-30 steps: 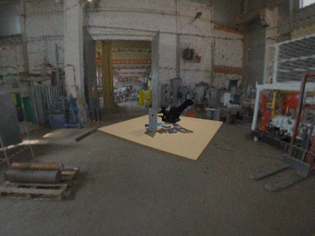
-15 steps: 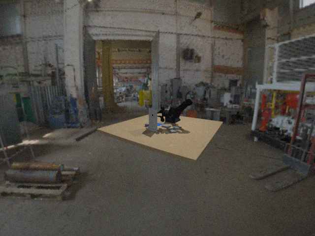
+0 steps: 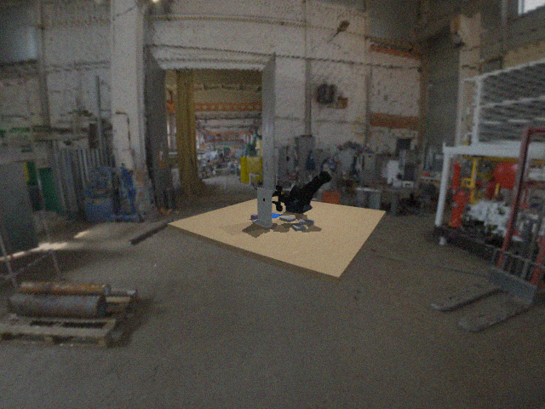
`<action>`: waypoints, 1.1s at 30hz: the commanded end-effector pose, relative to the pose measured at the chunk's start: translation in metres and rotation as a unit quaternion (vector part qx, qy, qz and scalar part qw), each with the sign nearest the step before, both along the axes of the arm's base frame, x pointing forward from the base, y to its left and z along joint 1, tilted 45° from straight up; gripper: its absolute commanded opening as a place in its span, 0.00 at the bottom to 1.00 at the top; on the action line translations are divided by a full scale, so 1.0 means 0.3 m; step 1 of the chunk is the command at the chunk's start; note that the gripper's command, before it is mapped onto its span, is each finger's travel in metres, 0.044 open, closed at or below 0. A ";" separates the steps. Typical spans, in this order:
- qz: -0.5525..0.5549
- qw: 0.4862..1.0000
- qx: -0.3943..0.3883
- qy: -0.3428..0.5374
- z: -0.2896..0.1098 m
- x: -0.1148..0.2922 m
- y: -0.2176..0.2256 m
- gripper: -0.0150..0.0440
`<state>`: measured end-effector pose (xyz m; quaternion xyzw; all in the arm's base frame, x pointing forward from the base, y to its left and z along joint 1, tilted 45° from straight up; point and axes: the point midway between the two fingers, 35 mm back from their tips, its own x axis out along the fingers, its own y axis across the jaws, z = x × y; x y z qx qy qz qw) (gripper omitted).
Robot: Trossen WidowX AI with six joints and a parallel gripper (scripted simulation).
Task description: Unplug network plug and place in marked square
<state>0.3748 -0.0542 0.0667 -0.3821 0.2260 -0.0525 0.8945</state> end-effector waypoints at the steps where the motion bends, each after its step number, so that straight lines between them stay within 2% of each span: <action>1: 0.002 1.000 -0.001 -0.002 -0.001 0.024 -0.001 0.52; 11: 0.002 1.000 -0.001 -0.003 -0.013 0.059 -0.004 0.52; 33: 0.002 1.000 -0.001 -0.003 -0.013 0.059 -0.004 0.27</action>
